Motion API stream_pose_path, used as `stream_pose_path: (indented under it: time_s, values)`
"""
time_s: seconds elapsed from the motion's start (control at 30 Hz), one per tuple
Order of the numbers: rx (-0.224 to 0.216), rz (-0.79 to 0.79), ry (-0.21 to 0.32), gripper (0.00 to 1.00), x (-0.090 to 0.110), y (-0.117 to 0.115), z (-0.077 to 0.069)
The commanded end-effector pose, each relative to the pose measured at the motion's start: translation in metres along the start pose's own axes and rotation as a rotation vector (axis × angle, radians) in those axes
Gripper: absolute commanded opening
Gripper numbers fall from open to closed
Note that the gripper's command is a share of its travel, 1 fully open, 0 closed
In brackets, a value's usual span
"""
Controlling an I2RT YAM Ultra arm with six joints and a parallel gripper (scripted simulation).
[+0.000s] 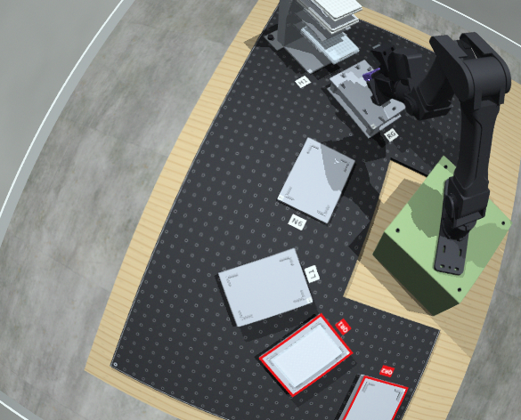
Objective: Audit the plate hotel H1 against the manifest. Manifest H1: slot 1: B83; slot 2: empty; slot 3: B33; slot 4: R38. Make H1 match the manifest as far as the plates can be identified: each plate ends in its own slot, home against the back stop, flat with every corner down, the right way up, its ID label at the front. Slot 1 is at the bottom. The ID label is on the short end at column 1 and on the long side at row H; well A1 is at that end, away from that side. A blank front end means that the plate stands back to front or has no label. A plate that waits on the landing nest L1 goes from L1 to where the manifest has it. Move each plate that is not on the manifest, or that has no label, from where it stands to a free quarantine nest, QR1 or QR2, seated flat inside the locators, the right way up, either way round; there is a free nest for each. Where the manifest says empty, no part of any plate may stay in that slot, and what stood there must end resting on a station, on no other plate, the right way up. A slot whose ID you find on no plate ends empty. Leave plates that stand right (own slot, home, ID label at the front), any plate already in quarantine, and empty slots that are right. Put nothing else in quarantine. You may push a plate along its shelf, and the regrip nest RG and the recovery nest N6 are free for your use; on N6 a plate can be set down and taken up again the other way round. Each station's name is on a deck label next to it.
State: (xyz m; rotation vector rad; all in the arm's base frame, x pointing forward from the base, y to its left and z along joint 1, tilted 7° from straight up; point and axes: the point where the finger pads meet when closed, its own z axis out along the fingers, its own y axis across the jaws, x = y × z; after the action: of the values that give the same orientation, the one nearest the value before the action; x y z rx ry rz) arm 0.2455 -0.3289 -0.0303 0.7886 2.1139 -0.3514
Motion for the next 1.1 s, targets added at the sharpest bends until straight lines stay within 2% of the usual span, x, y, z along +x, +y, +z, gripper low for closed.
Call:
stream_pose_path:
  time_s: [0.0,0.17,0.5,0.53,0.67,0.77,0.87,1.07]
  values:
    - [0.004,-0.007,-0.029,0.0,-0.017,-0.002,0.003]
    - [-0.003,-0.002,-0.006,0.0,-0.011,0.001,0.009]
    - [-0.002,-0.003,-0.011,0.0,-0.016,0.0,0.012]
    - [0.004,-0.006,-0.025,0.0,-0.022,-0.002,0.01]
    - [-0.003,-0.002,-0.007,0.0,-0.017,0.001,0.015]
    - [0.001,-0.005,-0.018,0.0,-0.023,0.0,0.014]
    - [-0.002,-0.002,-0.007,0.0,-0.02,0.0,0.018]
    - [0.0,-0.004,-0.016,0.0,-0.025,0.0,0.018]
